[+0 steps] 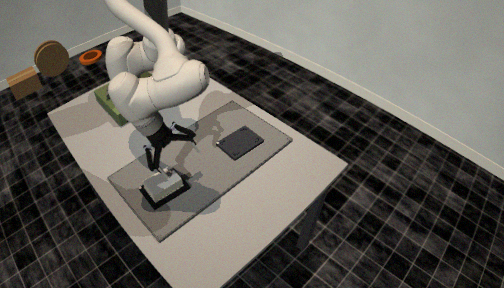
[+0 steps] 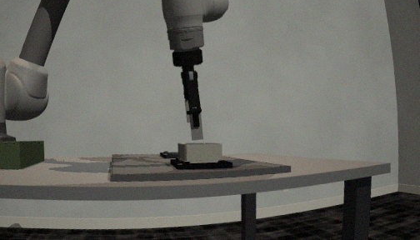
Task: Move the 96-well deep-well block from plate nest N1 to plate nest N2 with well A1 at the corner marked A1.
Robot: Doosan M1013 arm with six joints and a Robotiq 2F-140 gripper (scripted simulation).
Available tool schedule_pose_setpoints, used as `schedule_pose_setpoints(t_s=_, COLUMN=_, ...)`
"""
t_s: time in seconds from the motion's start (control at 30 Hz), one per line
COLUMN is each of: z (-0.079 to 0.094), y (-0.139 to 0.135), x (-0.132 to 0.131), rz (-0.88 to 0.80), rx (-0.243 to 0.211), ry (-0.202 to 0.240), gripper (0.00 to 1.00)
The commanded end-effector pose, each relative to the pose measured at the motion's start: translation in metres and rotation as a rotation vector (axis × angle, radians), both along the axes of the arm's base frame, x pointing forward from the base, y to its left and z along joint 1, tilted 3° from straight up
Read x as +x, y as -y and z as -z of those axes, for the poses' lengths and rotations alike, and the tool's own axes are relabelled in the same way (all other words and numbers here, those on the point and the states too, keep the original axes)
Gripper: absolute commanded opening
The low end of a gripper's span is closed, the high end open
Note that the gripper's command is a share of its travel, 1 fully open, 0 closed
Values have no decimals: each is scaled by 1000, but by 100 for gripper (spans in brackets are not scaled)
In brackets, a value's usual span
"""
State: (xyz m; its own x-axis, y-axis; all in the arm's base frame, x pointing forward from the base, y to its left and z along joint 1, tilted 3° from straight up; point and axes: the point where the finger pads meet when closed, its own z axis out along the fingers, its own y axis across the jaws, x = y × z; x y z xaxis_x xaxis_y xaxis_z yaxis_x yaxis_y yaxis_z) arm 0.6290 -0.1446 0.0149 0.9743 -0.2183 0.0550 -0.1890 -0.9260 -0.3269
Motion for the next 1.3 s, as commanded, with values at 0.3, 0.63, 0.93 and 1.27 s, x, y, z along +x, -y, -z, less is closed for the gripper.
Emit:
schedule_pose_setpoints(t_s=0.3, z=0, y=18, x=-6, rz=-377, rx=-95, ry=65, gripper=100)
schedule_pose_setpoints(t_s=0.63, z=-1, y=34, x=-10, rz=-668, rx=-160, ry=99, gripper=100)
schedule_pose_setpoints(t_s=0.93, z=-3, y=47, x=-13, rz=-929, rx=-210, ry=121, gripper=100)
schedule_pose_setpoints(t_s=1.27, z=-7, y=65, x=-15, rz=-1191, rx=-250, ry=135, gripper=100)
